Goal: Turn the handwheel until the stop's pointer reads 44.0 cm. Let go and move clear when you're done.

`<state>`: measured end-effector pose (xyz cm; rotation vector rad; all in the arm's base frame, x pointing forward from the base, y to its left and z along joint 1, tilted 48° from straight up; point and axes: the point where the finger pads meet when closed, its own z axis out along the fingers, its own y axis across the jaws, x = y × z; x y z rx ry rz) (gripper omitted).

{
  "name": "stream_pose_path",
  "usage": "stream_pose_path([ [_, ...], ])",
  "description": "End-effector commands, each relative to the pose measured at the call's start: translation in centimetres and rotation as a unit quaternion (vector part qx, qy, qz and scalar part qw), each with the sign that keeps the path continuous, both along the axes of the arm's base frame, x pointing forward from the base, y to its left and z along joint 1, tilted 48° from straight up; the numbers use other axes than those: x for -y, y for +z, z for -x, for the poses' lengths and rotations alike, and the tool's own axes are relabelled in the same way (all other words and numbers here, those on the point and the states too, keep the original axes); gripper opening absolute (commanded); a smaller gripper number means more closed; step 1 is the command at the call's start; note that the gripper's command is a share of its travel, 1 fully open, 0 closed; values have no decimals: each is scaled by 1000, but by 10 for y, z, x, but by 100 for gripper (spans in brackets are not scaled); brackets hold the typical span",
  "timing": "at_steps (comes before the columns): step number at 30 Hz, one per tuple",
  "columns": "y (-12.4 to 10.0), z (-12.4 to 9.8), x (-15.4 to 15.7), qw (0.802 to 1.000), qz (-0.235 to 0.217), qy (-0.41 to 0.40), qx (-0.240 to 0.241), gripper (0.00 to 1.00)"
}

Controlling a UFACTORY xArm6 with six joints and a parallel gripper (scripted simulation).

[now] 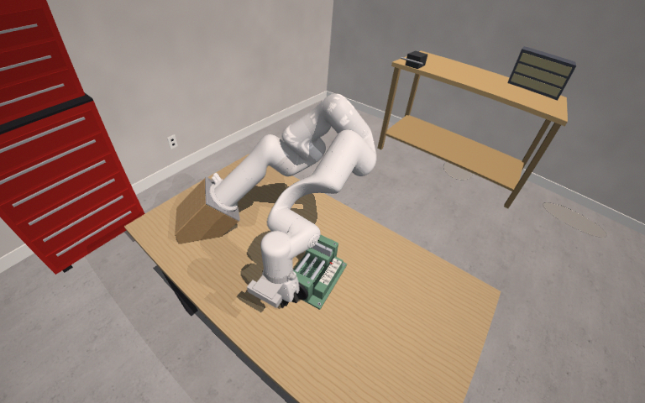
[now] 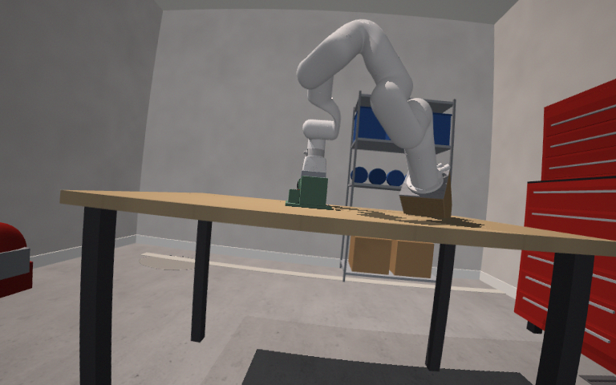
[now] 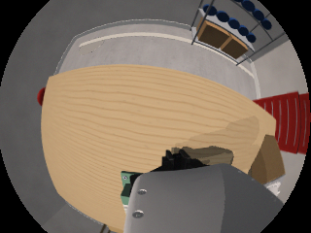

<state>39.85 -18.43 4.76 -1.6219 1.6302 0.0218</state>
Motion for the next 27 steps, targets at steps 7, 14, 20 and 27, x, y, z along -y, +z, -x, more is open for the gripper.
stream_pose_path([
  [7,8,21,10,1000,1,-1,1,6],
  [14,18,27,18,1000,1,-1,1,6],
  [20,28,29,25,1000,1,-1,1,6],
  [27,42,23,33,1000,1,-1,1,6],
])
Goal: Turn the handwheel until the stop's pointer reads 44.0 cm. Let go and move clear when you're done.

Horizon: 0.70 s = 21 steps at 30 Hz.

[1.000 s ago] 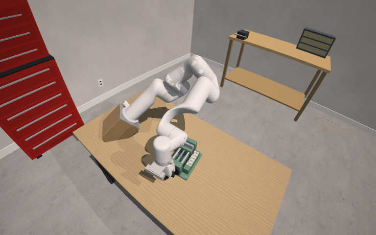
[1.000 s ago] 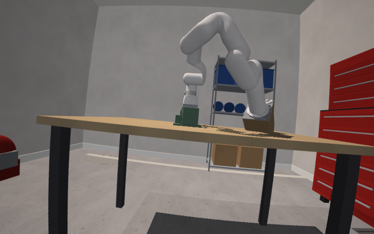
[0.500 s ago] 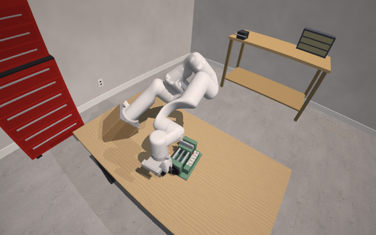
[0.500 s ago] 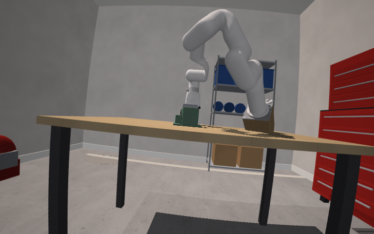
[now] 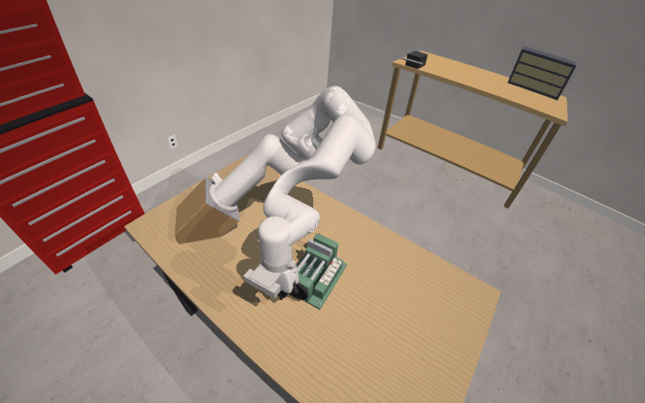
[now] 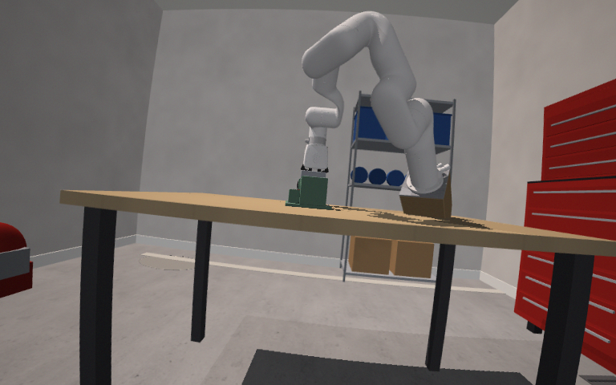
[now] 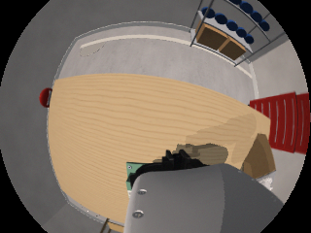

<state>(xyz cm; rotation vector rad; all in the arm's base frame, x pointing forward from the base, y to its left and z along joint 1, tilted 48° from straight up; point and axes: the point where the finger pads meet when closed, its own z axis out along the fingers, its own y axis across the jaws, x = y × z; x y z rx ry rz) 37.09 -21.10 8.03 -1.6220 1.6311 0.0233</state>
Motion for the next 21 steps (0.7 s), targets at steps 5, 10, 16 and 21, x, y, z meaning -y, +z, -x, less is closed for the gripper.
stream_pose_path([
  [5,14,-9,8,1000,1,-1,1,6],
  [10,21,-18,11,1000,1,-1,1,6],
  [16,25,-33,11,1000,1,-1,1,6],
  [21,25,-43,8,1000,1,-1,1,6],
])
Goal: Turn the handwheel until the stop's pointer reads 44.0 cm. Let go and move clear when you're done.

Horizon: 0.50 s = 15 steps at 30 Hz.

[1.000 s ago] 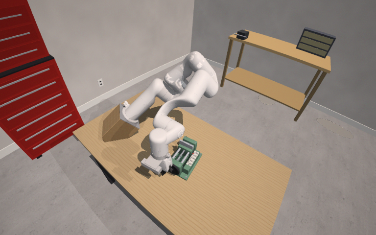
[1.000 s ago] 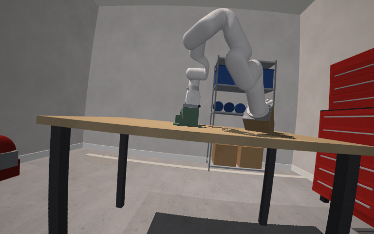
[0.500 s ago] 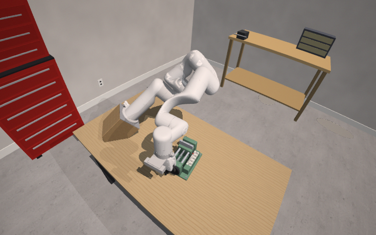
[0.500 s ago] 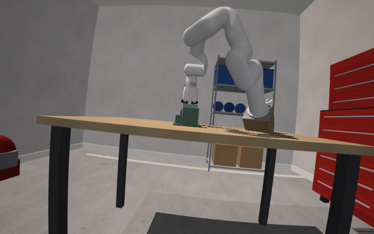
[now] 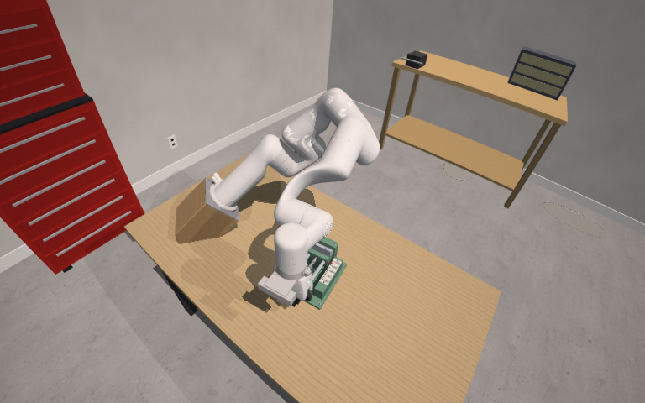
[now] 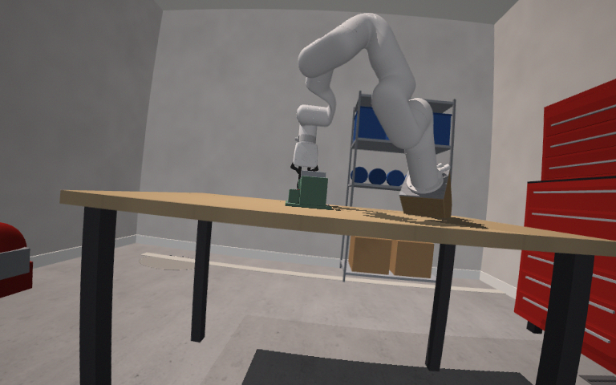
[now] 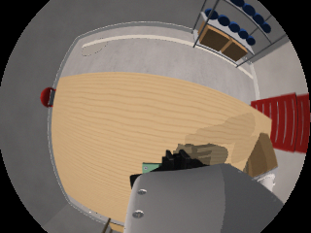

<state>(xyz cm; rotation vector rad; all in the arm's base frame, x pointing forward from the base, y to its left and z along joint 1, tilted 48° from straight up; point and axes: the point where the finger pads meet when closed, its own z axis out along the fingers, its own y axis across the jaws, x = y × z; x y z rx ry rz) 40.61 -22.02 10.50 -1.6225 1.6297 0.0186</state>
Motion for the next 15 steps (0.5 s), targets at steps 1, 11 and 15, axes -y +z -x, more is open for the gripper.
stream_pose_path([
  [1,0,-7,-1,1000,0,0,0,6],
  [11,-10,-26,-11,1000,0,0,0,6],
  [15,-17,-29,-16,1000,0,0,0,6],
])
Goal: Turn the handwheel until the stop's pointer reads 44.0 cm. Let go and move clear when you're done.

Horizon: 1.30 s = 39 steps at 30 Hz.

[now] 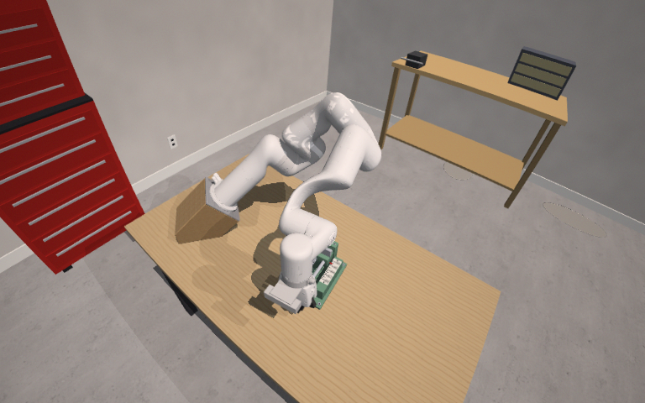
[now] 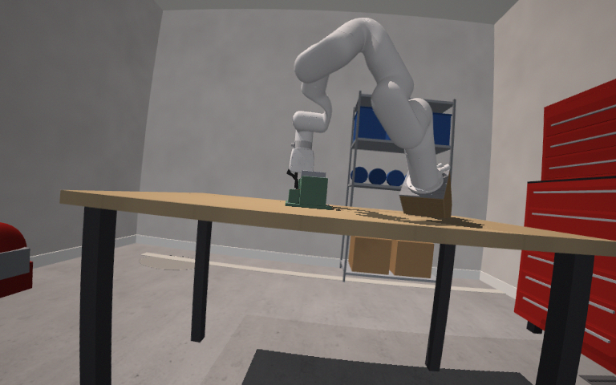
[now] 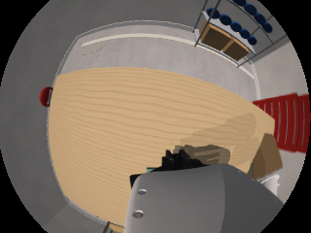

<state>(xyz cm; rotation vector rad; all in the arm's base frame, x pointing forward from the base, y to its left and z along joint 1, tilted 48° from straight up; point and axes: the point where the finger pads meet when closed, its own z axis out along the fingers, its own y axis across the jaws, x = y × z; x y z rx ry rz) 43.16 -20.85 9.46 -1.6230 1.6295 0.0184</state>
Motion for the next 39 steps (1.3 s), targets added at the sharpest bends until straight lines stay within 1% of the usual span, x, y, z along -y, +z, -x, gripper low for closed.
stream_pose_path([
  [1,-9,-4,-6,1000,0,-1,0,6],
  [3,-9,-4,-6,1000,0,-1,0,6],
  [9,-19,-5,-13,1000,0,-1,0,6],
  [20,-31,0,-19,1000,0,-1,0,6],
  [39,-44,19,-24,1000,0,-1,0,6],
])
